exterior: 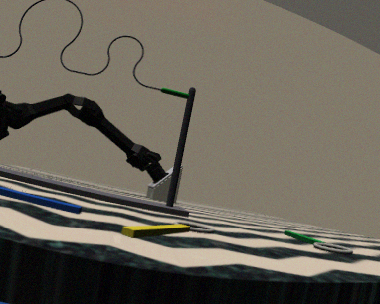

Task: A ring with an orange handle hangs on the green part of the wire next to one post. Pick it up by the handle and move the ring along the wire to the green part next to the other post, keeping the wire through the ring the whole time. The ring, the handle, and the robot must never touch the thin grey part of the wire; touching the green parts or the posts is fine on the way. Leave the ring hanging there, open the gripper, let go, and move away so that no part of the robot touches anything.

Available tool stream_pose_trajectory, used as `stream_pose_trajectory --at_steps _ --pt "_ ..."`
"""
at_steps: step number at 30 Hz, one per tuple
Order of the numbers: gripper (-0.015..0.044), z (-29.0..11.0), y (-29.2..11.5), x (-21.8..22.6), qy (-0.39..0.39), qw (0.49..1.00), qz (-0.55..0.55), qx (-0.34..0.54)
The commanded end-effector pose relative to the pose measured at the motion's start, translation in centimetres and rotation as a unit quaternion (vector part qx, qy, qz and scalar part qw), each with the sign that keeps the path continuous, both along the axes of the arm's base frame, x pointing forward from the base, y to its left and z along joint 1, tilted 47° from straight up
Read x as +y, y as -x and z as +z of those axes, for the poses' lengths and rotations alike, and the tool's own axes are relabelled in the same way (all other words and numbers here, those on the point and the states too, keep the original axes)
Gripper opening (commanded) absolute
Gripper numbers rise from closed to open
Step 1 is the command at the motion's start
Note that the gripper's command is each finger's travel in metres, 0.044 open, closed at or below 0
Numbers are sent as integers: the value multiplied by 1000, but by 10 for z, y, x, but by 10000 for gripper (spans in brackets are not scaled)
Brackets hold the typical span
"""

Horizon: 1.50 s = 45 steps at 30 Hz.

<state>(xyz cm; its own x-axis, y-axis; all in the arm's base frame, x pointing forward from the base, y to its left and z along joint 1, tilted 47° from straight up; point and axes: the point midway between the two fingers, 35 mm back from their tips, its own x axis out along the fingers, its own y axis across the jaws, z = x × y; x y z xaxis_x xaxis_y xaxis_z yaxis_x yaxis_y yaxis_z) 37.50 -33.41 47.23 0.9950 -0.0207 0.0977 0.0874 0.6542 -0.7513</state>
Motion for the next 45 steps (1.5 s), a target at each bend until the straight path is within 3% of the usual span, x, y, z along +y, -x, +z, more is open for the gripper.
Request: stream_pose_trajectory --at_steps 1,2,14,45 --pt "160 0 0 -1 1 1000 -3 0" --pt "160 0 0 -1 1 1000 -3 0" --pt "-150 0 0 0 0 1000 0 0" --pt "-150 11 1 14 1 1000 2 3"
